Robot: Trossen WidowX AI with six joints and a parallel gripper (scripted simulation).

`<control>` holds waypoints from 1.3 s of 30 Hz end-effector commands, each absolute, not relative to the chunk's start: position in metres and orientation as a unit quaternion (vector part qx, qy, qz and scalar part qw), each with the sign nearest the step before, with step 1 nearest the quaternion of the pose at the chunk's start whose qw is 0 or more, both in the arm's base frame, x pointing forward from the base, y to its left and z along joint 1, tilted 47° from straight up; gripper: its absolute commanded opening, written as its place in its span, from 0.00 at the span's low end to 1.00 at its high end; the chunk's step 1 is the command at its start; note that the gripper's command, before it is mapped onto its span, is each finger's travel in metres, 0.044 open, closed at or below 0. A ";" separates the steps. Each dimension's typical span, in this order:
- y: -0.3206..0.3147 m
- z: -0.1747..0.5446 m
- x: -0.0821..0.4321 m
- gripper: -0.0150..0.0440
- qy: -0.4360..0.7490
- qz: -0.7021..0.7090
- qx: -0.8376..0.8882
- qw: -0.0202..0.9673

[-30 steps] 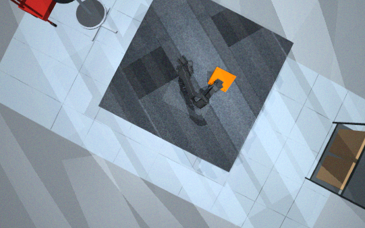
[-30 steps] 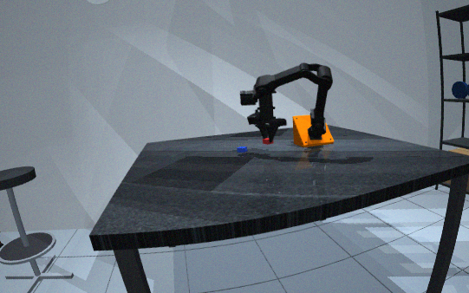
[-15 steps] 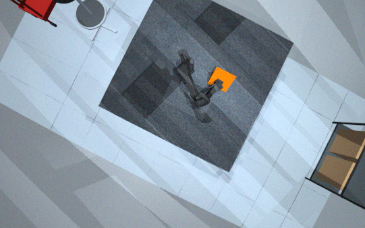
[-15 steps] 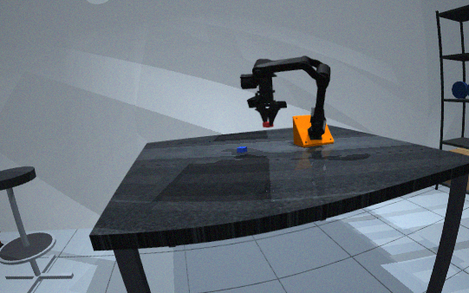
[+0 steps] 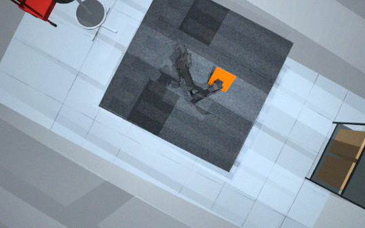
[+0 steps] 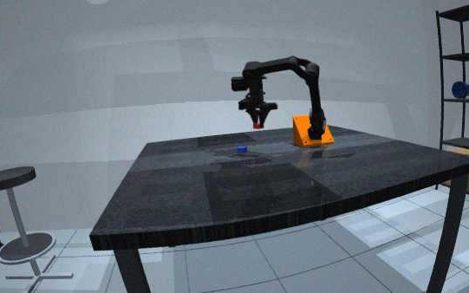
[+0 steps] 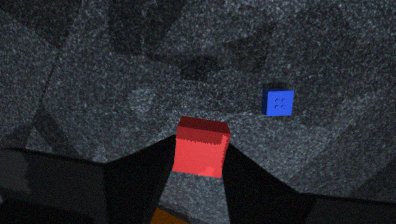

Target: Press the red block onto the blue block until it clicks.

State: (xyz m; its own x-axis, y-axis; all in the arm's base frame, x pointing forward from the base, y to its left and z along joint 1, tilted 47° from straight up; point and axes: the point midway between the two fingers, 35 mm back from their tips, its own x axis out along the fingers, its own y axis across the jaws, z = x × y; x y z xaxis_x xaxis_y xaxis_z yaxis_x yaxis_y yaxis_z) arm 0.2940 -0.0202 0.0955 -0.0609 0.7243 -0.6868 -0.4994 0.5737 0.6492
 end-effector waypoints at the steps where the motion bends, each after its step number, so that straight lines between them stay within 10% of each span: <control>1: -0.023 0.082 0.307 0.25 0.563 0.463 0.087 0.679; 39: -0.010 -0.013 0.354 0.25 0.520 0.509 0.027 0.685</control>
State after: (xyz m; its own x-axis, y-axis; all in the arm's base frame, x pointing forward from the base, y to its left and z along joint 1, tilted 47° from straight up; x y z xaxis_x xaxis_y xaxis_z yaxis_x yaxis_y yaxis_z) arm 0.3557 -0.0144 -0.0090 -0.0565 0.7222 -0.6894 -0.6761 0.4804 0.5587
